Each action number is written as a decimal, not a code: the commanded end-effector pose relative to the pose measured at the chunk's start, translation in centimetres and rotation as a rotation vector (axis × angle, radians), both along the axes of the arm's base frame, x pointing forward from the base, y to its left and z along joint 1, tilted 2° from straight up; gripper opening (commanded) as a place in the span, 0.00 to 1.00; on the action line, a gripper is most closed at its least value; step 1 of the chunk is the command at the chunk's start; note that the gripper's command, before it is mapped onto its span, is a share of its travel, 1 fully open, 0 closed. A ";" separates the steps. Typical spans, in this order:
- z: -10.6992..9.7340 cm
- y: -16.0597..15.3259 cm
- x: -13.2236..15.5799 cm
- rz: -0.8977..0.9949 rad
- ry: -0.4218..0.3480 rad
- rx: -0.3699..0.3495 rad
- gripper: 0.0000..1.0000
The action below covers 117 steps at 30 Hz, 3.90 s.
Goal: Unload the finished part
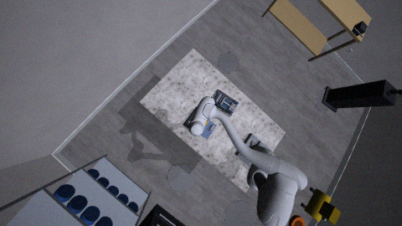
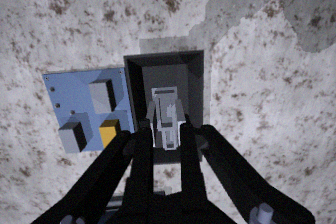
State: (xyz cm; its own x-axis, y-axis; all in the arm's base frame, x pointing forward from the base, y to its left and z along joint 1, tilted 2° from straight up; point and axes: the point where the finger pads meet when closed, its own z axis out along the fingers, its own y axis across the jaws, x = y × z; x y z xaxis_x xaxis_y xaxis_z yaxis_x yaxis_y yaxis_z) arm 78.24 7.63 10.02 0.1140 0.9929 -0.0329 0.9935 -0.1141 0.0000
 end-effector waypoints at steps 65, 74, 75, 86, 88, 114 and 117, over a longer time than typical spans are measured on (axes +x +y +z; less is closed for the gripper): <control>-8.7 -0.3 0.1 0.000 0.000 0.000 0.00; -8.8 -0.3 0.1 0.000 0.000 0.000 0.00; -8.8 -0.3 0.1 0.000 0.000 0.000 0.00; -8.8 -0.3 0.1 0.000 0.000 0.000 0.00; -8.8 -0.3 0.1 0.000 0.000 0.000 0.00; -8.8 -0.3 0.1 0.000 0.000 0.000 0.00; -8.8 -0.3 0.1 0.000 0.000 0.000 0.00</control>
